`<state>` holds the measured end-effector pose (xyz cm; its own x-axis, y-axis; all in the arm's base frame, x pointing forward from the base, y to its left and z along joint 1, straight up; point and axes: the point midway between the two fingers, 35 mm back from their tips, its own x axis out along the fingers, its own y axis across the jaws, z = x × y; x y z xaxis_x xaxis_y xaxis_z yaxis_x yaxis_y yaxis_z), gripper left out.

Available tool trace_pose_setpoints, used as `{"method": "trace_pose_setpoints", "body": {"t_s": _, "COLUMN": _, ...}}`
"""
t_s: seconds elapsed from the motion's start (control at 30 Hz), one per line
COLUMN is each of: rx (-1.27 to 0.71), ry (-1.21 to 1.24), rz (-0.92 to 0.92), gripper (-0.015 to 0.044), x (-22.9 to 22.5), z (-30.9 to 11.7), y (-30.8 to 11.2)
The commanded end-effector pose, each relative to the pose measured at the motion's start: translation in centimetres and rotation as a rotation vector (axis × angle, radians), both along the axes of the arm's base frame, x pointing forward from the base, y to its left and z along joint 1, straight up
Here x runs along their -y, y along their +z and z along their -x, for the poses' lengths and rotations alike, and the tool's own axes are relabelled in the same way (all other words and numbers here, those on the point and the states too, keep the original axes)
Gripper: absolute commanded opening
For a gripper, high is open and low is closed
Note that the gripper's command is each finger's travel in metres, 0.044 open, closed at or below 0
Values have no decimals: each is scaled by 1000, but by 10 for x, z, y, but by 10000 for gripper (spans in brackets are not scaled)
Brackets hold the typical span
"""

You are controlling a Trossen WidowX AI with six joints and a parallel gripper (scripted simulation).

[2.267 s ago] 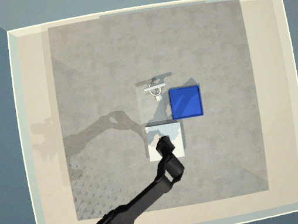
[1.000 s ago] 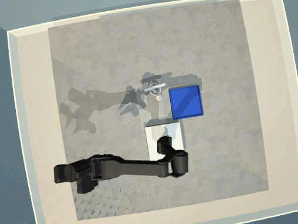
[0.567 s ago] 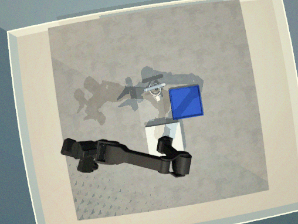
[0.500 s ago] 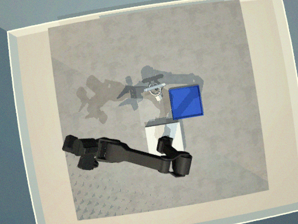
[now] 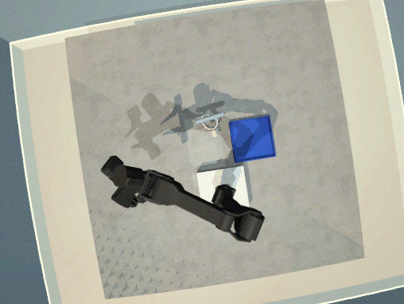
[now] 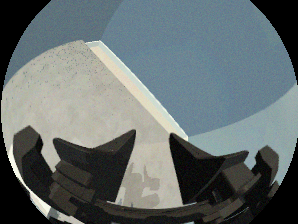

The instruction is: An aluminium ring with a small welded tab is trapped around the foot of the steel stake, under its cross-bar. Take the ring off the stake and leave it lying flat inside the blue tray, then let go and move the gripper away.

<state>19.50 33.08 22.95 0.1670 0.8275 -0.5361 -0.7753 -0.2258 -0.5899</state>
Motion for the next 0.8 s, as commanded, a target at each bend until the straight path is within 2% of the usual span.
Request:
{"method": "trace_pose_setpoints", "body": {"t_s": 0.0, "rx": -50, "ry": -101, "rz": 16, "gripper": 200, "x": 19, "z": -17, "y": -12}}
{"method": "trace_pose_setpoints", "body": {"t_s": 0.77, "rx": -308, "ry": -597, "rz": 65, "gripper": 200, "x": 115, "z": -76, "y": -75}}
